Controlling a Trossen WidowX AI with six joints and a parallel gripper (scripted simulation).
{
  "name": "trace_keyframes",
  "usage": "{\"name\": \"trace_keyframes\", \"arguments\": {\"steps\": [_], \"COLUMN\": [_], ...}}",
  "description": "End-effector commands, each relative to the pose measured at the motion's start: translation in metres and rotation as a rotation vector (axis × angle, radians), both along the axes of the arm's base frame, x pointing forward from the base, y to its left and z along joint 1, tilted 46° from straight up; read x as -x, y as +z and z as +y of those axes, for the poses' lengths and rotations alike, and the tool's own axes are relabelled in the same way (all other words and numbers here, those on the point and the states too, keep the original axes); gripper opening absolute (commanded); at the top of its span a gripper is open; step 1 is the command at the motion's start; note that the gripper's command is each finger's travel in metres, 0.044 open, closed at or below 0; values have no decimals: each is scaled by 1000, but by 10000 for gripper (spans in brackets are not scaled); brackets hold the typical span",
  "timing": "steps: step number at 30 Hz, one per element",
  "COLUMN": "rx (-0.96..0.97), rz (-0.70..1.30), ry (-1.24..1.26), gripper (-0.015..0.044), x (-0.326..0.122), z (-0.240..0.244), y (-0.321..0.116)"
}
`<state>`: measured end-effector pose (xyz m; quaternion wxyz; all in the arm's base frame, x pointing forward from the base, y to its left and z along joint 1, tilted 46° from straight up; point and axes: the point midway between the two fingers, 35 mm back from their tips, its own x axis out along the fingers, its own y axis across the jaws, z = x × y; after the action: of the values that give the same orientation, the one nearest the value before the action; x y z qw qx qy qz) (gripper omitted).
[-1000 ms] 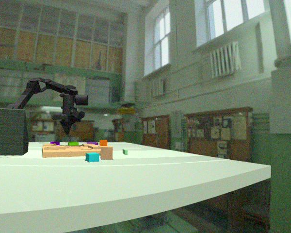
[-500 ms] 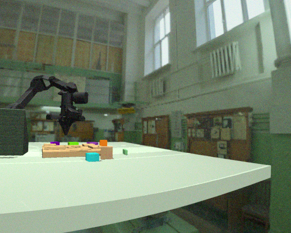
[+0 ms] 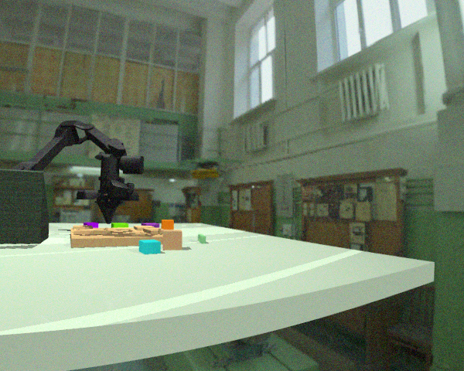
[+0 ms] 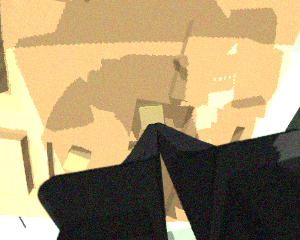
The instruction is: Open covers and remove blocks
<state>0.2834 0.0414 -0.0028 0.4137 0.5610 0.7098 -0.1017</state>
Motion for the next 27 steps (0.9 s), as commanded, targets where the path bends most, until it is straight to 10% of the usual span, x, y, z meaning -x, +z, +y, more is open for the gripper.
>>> {"name": "trace_keyframes", "arguments": {"steps": [1, 27], "rx": [-9, -9], "rz": [10, 10], "ry": [-3, -3], "gripper": [0, 0], "x": [3, 5], "z": [11, 22], "y": [-9, -16]}}
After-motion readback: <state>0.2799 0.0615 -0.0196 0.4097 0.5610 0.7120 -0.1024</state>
